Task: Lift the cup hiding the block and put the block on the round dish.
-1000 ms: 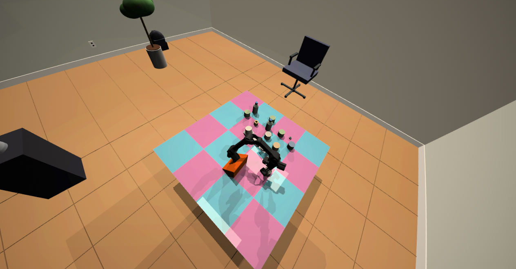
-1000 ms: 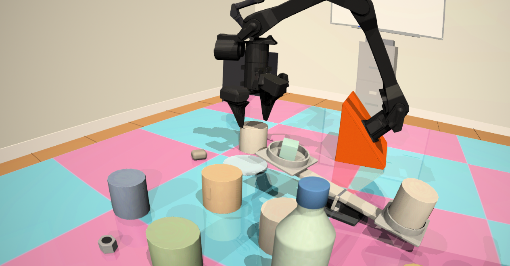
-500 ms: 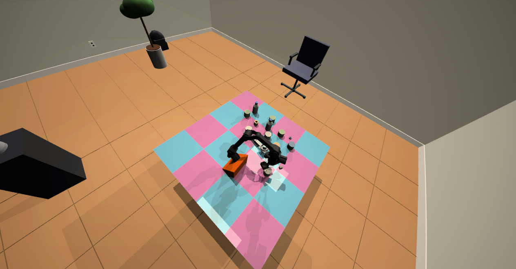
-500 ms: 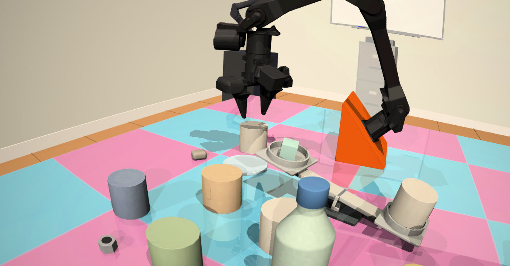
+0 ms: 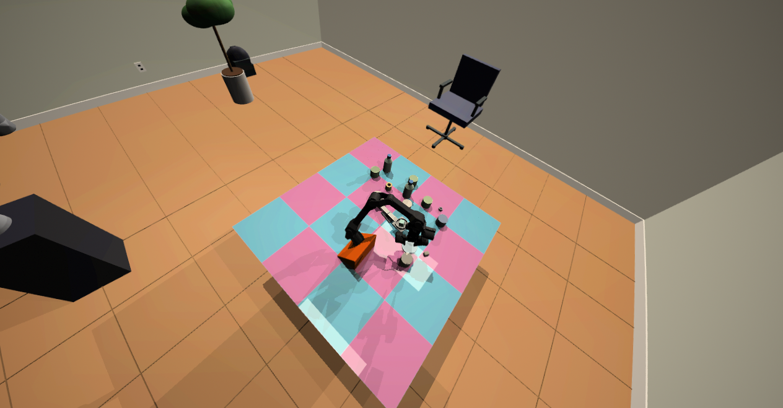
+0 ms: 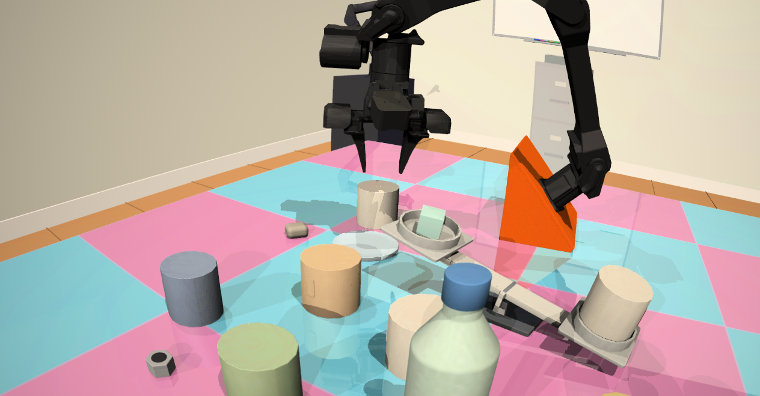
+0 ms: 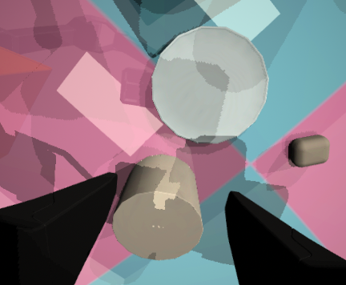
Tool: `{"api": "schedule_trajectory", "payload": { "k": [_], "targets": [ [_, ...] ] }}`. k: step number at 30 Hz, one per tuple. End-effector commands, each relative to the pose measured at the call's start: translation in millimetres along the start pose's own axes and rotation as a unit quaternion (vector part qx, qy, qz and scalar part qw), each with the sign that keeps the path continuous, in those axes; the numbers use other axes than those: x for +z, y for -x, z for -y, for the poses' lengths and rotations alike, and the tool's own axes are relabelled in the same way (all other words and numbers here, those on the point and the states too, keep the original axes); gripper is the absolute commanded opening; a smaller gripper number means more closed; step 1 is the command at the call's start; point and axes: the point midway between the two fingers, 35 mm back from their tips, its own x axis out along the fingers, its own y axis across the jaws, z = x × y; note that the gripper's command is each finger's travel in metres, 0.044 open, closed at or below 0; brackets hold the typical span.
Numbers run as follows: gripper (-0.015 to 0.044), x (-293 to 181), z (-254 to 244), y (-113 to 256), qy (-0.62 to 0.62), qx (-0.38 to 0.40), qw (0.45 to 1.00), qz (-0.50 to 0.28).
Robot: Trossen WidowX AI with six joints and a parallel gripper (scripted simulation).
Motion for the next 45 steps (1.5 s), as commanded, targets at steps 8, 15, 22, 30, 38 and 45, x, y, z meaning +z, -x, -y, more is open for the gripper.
{"api": "schedule_trajectory", "payload": {
  "k": [8, 15, 22, 30, 38, 45],
  "targets": [
    [0.026, 30, -4, 10, -0.181, 0.0, 0.983, 0.006],
    [0.026, 50, -8, 16, -0.299, 0.003, 0.954, 0.01],
    [0.026, 70, -13, 21, -0.412, 0.007, 0.911, 0.012],
    [0.026, 93, -20, 25, -0.533, 0.012, 0.846, 0.014],
    [0.026, 116, -28, 29, -0.645, 0.02, 0.764, 0.014],
    [0.026, 135, -36, 32, -0.732, 0.027, 0.681, 0.012]
  ]
}}
